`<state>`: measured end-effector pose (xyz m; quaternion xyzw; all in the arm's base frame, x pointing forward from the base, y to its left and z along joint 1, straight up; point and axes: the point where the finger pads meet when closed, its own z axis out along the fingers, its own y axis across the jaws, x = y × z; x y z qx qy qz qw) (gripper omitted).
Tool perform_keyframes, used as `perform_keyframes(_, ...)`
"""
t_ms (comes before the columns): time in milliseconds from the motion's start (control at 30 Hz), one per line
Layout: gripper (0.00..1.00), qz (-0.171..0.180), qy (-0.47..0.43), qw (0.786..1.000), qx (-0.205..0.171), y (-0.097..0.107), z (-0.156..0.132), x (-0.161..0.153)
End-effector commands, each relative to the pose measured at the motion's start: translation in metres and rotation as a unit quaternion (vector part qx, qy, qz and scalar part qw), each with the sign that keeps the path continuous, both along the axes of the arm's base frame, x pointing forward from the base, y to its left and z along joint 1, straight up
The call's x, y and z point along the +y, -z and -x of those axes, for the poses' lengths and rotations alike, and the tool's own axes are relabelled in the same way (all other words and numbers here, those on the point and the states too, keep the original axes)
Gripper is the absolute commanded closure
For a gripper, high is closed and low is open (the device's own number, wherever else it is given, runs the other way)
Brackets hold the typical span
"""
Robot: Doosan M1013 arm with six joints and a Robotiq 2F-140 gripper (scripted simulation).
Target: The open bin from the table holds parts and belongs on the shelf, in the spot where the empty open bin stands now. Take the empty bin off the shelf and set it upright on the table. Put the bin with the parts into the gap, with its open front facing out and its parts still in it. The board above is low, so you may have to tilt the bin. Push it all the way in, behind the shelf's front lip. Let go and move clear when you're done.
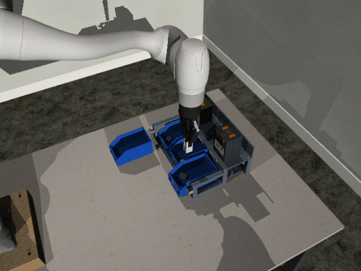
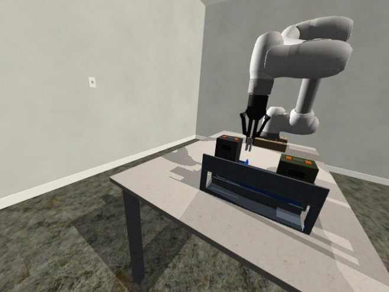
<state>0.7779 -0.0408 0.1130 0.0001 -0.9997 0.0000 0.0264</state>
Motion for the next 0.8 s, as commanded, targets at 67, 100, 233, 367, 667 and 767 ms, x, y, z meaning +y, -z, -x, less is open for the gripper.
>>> perform_keyframes(67, 0.85, 0.0, 0.0, 1.0, 0.0, -0.0033, 0.0, 0.0)
perform_keyframes(100, 0.85, 0.0, 0.0, 1.0, 0.0, -0.0033, 0.0, 0.0)
perform_keyframes(233, 0.85, 0.0, 0.0, 1.0, 0.0, -0.0062, 0.0, 0.0)
perform_keyframes(367, 0.85, 0.0, 0.0, 1.0, 0.0, -0.0081, 0.0, 0.0)
perform_keyframes(667, 0.85, 0.0, 0.0, 1.0, 0.0, -0.0098, 0.0, 0.0)
perform_keyframes(767, 0.85, 0.0, 0.0, 1.0, 0.0, -0.0099, 0.0, 0.0)
